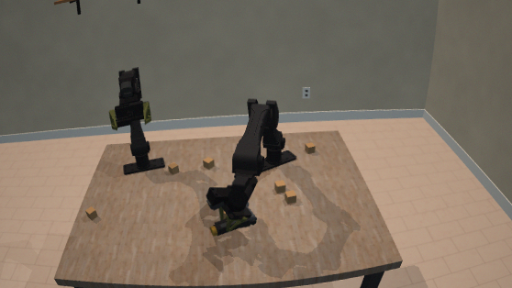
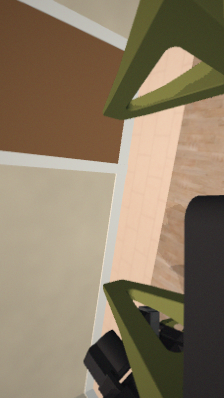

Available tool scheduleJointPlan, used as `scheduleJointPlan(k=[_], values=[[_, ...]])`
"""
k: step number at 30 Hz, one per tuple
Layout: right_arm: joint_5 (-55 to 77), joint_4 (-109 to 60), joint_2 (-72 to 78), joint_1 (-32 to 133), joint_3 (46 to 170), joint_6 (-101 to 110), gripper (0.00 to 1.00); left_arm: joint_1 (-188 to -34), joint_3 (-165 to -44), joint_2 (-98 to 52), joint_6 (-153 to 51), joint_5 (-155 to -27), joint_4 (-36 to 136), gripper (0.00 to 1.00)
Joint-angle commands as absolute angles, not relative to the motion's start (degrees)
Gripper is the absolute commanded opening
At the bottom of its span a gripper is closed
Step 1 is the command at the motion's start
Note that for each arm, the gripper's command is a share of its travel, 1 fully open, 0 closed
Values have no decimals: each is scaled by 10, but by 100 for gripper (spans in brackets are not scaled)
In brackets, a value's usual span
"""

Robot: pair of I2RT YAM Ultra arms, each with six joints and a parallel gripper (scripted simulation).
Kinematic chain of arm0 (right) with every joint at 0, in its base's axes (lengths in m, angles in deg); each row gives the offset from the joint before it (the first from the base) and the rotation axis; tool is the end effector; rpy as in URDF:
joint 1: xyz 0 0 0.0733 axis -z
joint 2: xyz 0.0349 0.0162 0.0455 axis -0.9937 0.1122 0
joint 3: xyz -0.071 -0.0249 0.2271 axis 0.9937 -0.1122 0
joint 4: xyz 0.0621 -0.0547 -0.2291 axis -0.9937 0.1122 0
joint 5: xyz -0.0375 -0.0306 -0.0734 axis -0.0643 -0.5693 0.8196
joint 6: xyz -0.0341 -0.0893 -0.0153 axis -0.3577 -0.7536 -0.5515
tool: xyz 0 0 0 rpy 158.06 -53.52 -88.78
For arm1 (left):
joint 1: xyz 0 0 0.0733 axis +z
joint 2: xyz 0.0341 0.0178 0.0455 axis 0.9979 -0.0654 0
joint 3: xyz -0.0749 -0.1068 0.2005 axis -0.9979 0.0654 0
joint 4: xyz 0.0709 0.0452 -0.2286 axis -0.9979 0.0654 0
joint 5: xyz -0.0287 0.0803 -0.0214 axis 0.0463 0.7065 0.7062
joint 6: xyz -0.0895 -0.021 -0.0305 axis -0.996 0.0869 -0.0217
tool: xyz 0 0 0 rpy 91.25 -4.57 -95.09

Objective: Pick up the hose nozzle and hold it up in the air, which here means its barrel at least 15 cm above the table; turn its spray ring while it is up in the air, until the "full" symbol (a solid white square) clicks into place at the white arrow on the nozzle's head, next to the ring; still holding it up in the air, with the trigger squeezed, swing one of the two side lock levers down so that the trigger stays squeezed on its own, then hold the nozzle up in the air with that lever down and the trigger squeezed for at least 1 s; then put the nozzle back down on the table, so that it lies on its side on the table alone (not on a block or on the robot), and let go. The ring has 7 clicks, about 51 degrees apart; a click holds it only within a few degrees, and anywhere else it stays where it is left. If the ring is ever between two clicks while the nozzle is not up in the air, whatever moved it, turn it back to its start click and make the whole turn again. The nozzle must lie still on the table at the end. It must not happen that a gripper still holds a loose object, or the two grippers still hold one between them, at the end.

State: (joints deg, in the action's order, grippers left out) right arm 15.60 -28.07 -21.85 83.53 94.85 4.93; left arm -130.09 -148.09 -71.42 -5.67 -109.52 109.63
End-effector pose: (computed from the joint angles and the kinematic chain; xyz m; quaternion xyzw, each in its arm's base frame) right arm 0.2894 0.0012 0.3771 0.0004 0.7088 0.0022 0.7054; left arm 0.2958 -0.3269 0.1349 0.6909 0.6917 -0.1836 0.1024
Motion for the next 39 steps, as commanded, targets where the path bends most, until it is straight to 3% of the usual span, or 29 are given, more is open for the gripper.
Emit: scheduleJointPlan(k=[1, 18, 39], values=[[158, -278, -219, 839, 963, 46, 100, -1316, -1514, -690, -13, -1117, 1143, 36], [158, -278, -219, 839, 963, 46, 100, -1429, -1567, -699, 150, -1137, 1271, 36], [158, -278, -219, 839, 963, 46, 100, -1576, -1454, -685, 366, -1165, 1256, 36]])
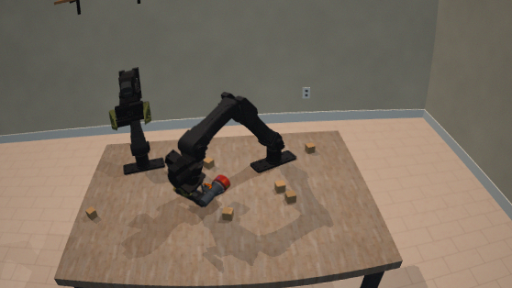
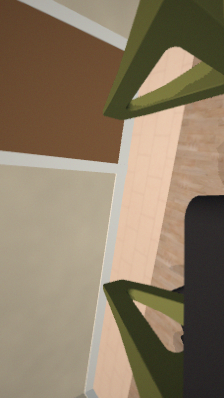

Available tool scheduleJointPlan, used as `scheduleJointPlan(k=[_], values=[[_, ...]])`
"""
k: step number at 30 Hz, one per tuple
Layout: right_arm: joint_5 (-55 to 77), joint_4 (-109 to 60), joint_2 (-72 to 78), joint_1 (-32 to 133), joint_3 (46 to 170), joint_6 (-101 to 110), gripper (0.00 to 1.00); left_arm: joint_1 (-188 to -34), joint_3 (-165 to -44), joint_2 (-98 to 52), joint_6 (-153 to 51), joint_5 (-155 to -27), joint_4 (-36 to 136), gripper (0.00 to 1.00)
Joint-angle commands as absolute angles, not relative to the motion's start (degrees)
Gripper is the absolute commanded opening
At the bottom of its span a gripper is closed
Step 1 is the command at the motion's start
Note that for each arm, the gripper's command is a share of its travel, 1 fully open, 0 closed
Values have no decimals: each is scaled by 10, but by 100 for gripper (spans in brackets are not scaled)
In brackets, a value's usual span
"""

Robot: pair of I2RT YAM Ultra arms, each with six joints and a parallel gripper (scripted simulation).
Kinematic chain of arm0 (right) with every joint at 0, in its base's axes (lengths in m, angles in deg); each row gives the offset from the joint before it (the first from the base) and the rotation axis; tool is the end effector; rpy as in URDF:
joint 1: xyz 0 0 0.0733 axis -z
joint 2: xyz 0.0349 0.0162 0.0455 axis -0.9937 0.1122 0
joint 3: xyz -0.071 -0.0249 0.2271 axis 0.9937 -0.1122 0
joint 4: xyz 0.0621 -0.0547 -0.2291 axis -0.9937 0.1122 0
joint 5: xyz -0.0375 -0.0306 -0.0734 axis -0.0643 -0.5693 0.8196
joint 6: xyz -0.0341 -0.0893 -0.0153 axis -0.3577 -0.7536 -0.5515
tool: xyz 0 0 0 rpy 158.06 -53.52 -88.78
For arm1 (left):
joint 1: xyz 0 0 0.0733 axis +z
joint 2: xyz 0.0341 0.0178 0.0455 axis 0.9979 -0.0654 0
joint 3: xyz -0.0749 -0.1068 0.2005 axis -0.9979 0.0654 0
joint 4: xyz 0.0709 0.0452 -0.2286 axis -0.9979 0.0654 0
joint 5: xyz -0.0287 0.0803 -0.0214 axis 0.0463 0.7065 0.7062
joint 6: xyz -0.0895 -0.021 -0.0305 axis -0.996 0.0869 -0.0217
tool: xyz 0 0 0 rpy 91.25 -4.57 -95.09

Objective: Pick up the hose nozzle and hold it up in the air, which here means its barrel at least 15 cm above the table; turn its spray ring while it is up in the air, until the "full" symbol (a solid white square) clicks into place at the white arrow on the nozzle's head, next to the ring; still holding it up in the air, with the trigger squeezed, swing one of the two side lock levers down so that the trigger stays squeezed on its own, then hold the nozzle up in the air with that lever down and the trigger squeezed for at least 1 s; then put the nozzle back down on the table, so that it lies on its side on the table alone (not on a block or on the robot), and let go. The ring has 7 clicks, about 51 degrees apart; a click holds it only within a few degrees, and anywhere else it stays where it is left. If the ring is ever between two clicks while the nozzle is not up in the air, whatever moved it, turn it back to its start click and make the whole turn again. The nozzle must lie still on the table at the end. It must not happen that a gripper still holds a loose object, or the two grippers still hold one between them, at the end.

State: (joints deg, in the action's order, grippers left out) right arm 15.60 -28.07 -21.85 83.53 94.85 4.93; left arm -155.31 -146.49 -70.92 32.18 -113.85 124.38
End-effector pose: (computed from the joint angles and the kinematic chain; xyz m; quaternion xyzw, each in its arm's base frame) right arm 0.2894 0.0012 0.3771 0.0004 0.7088 0.0022 0.7054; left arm 0.1071 -0.3835 0.1315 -0.9411 -0.2533 0.2238 0.0085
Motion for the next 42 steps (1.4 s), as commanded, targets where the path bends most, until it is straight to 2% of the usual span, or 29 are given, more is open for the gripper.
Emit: scheduleJointPlan(k=[1, 42], values=[[158, -278, -219, 839, 963, 46, 100, -1584, -1448, -684, 378, -1166, 1256, 36], [158, -278, -219, 839, 963, 46, 100, -1599, -1421, -688, 371, -1158, 1222, 36]])
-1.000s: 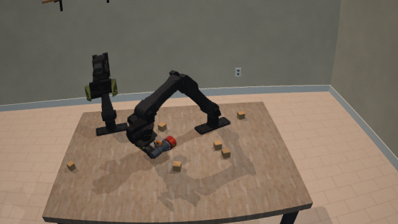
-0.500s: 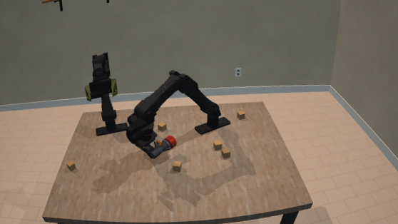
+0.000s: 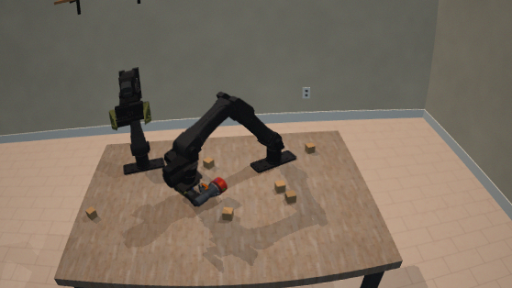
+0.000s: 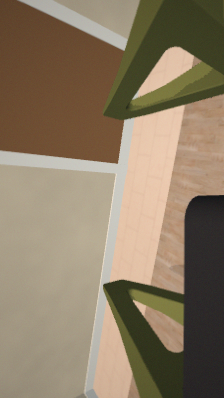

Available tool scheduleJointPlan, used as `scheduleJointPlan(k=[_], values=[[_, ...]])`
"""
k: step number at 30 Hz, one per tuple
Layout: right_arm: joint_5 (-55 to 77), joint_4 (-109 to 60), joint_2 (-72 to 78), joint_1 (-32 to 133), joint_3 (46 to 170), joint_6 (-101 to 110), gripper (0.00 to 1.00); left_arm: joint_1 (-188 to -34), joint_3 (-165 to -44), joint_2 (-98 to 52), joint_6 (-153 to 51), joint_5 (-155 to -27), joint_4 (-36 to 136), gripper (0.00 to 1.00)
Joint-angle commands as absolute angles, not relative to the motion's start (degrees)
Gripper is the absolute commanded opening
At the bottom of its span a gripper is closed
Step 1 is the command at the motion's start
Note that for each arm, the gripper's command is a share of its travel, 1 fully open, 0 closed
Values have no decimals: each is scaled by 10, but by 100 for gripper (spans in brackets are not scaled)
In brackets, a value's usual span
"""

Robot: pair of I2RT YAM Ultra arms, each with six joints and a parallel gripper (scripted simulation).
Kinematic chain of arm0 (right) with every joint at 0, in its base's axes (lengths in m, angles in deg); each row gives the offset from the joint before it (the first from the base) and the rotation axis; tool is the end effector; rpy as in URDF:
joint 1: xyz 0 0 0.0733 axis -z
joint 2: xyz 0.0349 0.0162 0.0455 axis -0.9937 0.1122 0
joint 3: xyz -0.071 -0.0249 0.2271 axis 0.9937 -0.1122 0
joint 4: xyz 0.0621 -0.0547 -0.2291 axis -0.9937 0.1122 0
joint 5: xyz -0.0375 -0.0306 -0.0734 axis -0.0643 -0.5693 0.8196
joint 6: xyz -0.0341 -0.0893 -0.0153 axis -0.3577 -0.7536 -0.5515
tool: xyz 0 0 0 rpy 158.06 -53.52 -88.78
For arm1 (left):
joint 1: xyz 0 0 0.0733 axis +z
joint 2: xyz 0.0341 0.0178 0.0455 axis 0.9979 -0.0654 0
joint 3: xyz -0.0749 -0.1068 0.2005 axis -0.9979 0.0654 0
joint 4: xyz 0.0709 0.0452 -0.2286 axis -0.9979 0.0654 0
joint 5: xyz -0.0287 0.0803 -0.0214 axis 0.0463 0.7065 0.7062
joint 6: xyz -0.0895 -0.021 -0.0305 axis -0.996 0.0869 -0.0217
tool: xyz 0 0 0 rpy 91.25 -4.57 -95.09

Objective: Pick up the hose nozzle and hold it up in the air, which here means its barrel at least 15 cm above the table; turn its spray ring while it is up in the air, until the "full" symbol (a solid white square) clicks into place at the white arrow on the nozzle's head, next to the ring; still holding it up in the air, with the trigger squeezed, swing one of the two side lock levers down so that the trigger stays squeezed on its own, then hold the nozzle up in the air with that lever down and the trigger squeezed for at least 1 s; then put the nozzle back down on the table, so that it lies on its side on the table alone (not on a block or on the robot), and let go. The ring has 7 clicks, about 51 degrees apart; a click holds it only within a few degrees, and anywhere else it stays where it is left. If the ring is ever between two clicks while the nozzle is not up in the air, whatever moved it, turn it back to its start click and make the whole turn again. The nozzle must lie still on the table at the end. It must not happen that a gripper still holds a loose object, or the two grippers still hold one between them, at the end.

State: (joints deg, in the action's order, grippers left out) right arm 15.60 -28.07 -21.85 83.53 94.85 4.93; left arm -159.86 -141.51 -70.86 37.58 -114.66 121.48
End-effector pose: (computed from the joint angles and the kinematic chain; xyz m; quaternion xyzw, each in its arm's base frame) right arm 0.2894 0.0012 0.3771 0.0004 0.7088 0.0022 0.7054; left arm 0.0733 -0.3844 0.1126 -0.9565 -0.1746 0.2325 0.0230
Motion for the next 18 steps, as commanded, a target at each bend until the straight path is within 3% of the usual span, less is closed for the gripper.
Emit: scheduleJointPlan(k=[1, 18], values=[[158, -278, -219, 839, 963, 46, 100, -1599, -1421, -688, 371, -1158, 1222, 36], [158, -278, -219, 839, 963, 46, 100, -1606, -1402, -702, 370, -1151, 1197, 36]])
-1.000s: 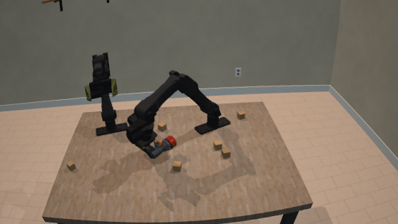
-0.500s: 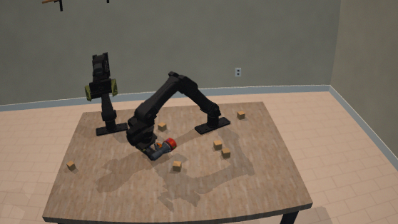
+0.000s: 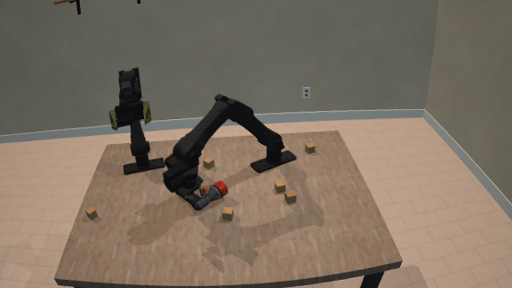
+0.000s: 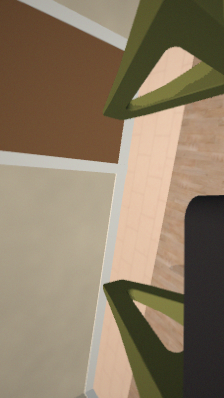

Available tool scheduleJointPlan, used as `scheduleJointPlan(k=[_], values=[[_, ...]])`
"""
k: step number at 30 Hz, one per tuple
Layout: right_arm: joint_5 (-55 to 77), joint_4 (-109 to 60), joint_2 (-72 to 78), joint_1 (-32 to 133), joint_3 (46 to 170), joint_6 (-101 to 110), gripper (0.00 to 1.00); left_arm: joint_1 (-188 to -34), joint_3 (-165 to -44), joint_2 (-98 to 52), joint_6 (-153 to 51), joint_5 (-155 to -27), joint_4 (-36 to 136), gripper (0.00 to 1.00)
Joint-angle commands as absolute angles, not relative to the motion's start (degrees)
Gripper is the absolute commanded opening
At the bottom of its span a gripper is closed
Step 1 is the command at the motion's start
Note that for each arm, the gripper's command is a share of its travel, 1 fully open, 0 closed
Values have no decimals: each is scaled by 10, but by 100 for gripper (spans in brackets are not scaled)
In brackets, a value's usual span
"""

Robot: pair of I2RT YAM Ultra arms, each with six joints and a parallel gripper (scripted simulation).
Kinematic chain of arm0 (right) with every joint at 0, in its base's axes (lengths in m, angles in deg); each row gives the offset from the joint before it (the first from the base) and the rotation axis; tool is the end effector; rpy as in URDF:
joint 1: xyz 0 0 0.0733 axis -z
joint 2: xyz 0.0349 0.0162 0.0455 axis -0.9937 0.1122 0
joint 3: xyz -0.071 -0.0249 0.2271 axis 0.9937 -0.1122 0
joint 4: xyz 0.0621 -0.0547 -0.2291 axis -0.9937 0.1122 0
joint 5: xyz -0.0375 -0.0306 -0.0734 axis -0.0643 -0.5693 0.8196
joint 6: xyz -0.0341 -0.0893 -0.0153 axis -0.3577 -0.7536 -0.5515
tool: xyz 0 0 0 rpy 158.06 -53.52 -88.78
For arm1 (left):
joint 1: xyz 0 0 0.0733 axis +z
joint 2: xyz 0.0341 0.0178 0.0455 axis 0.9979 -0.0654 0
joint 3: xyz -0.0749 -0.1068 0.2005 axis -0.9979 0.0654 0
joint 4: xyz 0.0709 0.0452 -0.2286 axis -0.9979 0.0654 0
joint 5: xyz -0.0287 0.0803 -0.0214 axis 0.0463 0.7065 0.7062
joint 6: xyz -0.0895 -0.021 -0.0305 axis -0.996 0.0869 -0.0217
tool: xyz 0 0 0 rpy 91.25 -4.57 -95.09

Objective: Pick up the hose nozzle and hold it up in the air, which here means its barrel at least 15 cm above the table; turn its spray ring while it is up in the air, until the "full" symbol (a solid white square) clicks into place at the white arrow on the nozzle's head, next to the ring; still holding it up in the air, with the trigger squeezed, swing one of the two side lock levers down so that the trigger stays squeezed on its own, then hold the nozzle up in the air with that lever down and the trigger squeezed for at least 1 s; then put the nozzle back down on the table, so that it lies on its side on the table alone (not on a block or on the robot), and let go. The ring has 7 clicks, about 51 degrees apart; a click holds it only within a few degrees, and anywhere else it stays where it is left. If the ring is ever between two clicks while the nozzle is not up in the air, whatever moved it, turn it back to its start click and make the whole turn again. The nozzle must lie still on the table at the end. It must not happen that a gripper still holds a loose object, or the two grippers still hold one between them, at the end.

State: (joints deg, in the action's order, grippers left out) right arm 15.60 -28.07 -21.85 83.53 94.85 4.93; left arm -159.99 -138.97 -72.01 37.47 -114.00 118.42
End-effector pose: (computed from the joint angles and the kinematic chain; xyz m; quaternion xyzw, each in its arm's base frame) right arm 0.2894 0.0012 0.3771 0.0004 0.7088 0.0022 0.7054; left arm 0.0732 -0.3837 0.0944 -0.9574 -0.1755 0.2275 0.0296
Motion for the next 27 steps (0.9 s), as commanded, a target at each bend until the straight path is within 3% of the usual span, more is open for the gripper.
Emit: scheduleJointPlan(k=[1, 22, 23, 27], values=[[158, -278, -219, 839, 963, 46, 100, -1606, -1402, -702, 370, -1151, 1197, 36], [158, -278, -219, 839, 963, 46, 100, -1608, -1390, -726, 370, -1147, 1172, 36], [158, -278, -219, 839, 963, 46, 100, -1600, -1393, -708, 370, -1147, 1179, 50], [158, -278, -219, 839, 963, 46, 100, -1600, -1394, -704, 370, -1147, 1179, 50]])
